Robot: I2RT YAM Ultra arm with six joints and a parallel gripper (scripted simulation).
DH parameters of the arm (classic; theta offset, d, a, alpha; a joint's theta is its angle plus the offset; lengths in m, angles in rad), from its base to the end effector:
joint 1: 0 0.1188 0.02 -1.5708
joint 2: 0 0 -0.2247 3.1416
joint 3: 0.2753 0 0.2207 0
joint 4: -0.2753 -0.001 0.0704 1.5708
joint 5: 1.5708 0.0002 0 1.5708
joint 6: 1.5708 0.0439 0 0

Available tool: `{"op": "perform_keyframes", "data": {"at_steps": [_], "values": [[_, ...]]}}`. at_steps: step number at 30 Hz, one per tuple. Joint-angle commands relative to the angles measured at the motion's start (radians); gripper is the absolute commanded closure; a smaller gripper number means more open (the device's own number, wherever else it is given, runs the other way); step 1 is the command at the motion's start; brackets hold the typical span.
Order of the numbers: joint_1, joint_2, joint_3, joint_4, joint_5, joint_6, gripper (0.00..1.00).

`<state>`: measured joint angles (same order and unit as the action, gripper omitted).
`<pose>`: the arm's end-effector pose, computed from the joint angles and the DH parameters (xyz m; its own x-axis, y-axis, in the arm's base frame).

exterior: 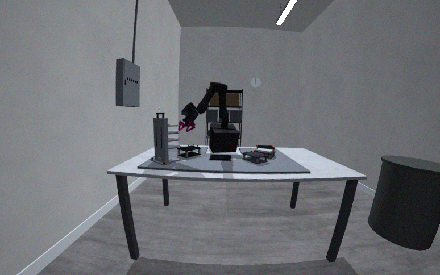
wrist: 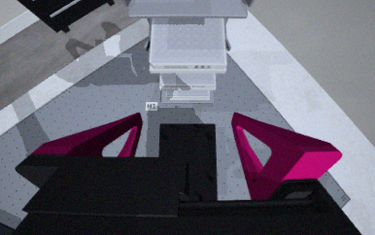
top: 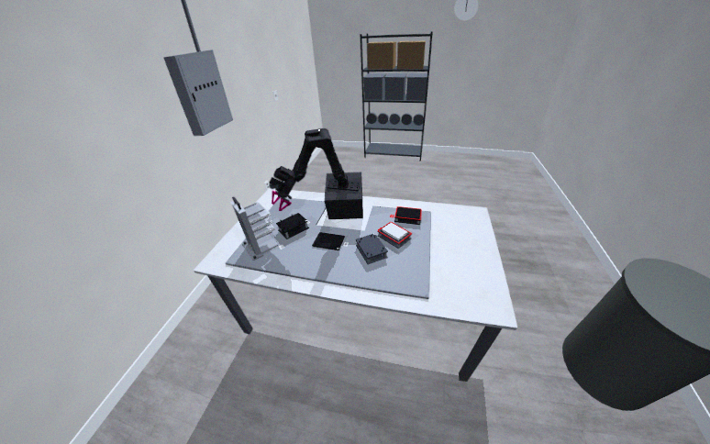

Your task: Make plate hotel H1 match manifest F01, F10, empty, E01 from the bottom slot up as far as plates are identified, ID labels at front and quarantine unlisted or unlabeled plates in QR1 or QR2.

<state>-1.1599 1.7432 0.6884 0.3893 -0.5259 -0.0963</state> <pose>0.1412 -0.2664 0.1180 -0.3066 0.4954 -0.8128 0.6085 0.7586 0.2329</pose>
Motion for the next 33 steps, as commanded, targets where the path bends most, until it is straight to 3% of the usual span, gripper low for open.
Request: {"op": "perform_keyframes", "data": {"at_steps": [1,13,28,33], "values": [[-0.002,-0.005,0.005,0.004,0.0,0.0,0.0],[-0.002,-0.005,0.005,0.004,0.0,0.0,0.0],[-0.04,-0.06,-0.087,0.027,-0.029,-0.027,0.0],[-0.035,-0.041,-0.095,0.055,-0.026,-0.024,0.0]]}}
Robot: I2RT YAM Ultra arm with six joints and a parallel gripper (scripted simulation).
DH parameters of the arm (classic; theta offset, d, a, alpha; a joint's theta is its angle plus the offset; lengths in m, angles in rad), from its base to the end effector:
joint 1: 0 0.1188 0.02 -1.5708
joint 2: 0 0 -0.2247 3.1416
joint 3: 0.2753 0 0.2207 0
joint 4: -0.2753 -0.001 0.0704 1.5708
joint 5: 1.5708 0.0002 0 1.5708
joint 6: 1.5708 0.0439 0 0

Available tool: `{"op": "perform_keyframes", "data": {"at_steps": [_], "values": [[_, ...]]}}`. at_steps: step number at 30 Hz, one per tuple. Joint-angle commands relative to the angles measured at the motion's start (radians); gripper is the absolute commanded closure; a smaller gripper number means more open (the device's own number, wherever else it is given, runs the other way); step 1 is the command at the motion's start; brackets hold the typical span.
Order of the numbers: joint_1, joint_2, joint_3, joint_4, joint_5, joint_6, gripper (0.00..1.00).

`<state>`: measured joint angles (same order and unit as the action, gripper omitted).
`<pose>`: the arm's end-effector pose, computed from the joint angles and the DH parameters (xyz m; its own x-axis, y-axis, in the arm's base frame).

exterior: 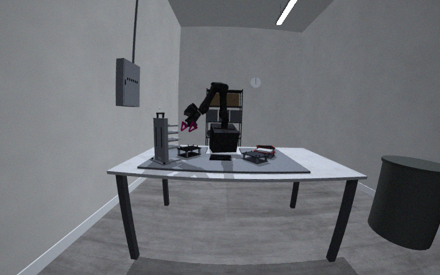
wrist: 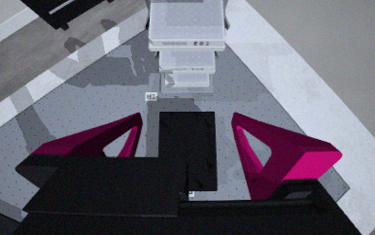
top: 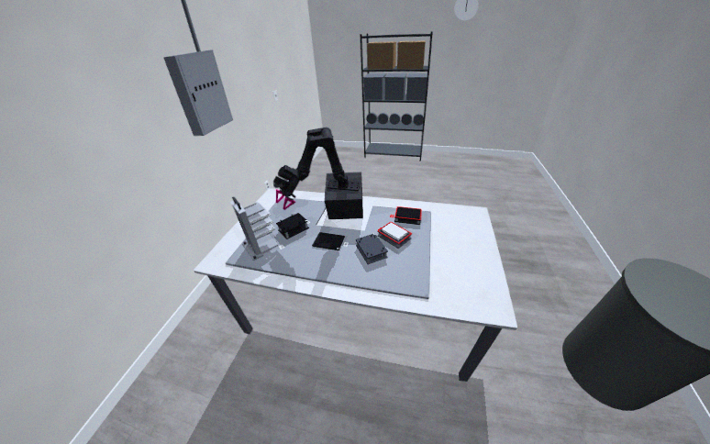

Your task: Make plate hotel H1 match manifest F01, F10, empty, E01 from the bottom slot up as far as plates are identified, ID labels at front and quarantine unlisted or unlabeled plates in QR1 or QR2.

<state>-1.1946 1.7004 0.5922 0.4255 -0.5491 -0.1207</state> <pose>0.1255 -0.2526 0.1101 -0.3077 0.4994 -0.8099 0.6120 0.7556 0.2335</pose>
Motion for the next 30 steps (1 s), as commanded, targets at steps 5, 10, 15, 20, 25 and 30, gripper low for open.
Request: {"op": "perform_keyframes", "data": {"at_steps": [5,10,15,20,25,30], "values": [[0.007,0.033,-0.011,0.065,0.003,0.006,0.0],[0.015,0.067,-0.021,0.112,0.01,0.012,0.0],[0.02,0.088,-0.027,0.141,0.013,0.016,0.0],[0.028,0.124,-0.035,0.188,0.019,0.021,0.0],[0.036,0.162,-0.042,0.236,0.026,0.027,0.0],[0.044,0.185,-0.033,0.252,0.033,0.033,0.0]]}}
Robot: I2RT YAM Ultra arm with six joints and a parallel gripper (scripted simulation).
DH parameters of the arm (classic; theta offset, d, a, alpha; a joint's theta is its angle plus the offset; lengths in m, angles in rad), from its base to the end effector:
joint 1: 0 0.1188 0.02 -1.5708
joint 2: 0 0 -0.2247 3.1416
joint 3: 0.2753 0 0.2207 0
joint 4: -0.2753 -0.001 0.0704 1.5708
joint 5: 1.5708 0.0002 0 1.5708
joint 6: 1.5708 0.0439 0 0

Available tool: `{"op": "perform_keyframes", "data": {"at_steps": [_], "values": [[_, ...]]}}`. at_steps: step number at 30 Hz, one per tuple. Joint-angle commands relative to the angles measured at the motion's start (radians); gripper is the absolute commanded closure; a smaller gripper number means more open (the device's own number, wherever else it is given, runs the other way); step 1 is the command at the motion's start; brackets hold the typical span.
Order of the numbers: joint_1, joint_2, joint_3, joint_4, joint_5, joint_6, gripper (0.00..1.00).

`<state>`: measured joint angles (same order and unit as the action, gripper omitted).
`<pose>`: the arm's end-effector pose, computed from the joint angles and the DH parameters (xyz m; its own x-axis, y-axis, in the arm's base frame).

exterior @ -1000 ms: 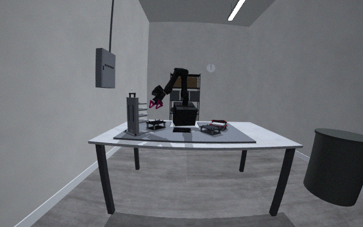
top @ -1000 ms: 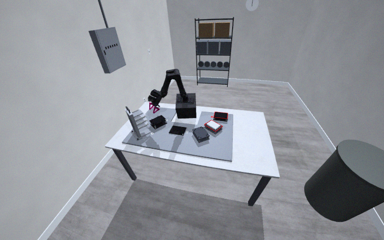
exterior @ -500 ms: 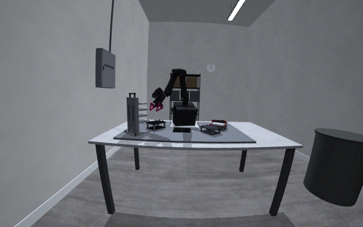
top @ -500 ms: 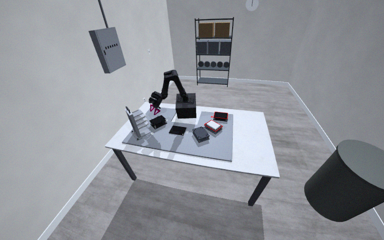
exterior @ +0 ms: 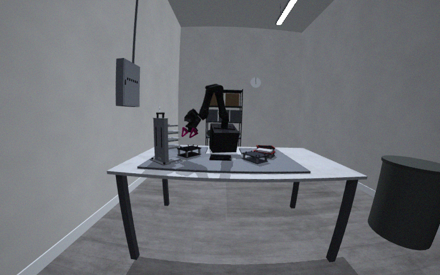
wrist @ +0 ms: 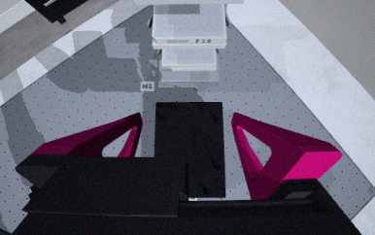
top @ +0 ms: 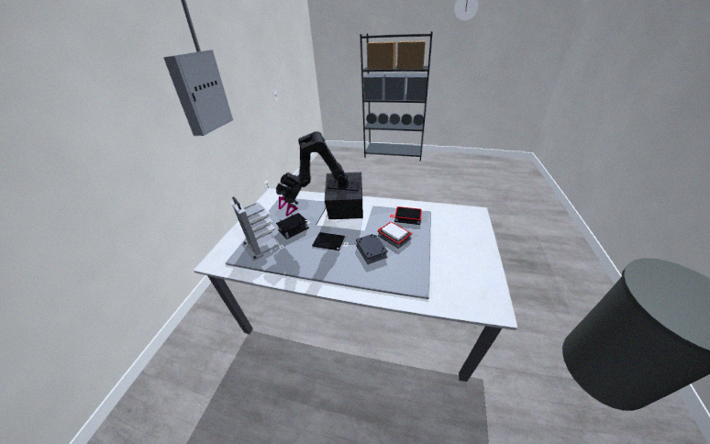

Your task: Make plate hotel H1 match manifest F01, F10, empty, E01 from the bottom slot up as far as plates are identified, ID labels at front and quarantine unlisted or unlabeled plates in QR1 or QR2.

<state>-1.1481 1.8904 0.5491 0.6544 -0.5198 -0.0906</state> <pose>0.1361 -0.2470 0.0700 -0.3164 0.5121 -0.7985 0.6079 0.7557 0.2437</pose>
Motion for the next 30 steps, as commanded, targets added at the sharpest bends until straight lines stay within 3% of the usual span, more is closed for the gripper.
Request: {"op": "perform_keyframes", "data": {"at_steps": [1,16,30], "values": [[-0.002,-0.005,0.011,0.023,0.003,0.003,0.0],[0.036,0.053,0.102,0.003,0.034,0.03,0.0],[0.039,0.057,0.109,0.001,0.036,0.031,0.0]]}}
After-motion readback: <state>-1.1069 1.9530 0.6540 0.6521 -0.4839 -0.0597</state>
